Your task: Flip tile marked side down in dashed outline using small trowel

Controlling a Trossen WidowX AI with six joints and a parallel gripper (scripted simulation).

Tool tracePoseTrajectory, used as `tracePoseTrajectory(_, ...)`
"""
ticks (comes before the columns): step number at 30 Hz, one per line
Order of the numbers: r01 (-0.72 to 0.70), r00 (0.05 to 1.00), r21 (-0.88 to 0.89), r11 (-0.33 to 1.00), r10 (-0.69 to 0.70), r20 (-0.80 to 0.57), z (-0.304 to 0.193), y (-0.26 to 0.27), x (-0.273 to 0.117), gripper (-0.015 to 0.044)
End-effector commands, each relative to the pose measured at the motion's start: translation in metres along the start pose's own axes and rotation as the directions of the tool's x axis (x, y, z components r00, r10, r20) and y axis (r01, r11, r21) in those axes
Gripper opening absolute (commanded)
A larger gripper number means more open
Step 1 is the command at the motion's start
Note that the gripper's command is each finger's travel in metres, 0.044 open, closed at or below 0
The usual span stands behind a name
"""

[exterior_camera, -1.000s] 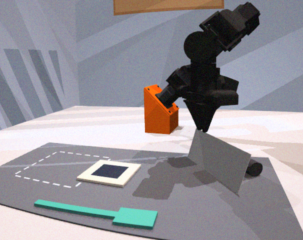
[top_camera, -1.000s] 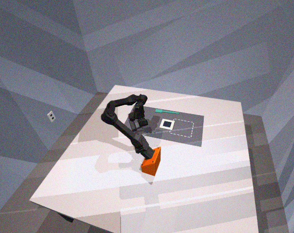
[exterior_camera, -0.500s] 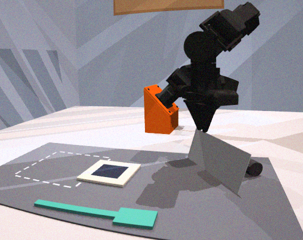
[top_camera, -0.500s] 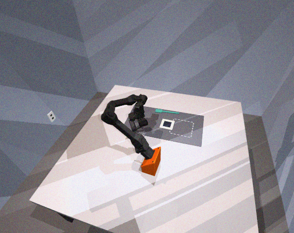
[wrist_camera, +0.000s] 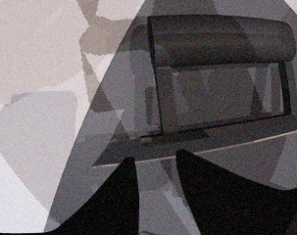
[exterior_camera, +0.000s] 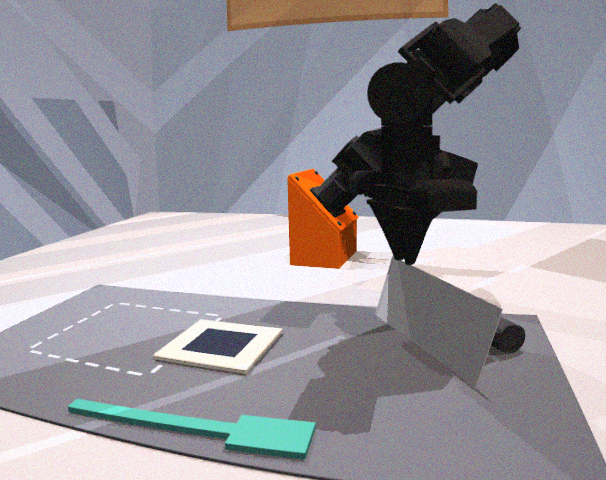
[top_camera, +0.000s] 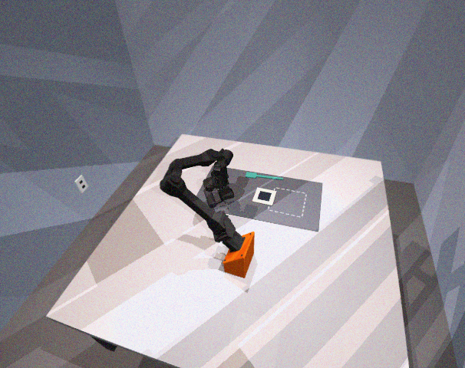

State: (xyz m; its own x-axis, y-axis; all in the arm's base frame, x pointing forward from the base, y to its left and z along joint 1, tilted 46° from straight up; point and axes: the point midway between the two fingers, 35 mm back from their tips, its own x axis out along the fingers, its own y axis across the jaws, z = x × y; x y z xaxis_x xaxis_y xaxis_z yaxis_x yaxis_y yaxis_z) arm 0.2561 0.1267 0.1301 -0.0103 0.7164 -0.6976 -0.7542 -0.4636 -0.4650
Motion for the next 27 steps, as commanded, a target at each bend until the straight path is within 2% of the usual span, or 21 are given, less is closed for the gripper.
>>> tracePoseTrajectory(1,-0.006,1.0,0.007,1.0,0.006,0.003,-0.0013,0.0013,0.0026,0.01)
tracePoseTrajectory(27,-0.001,1.0,0.001,1.0,0.001,0.0,-0.0027,0.0001,0.0,0.01)
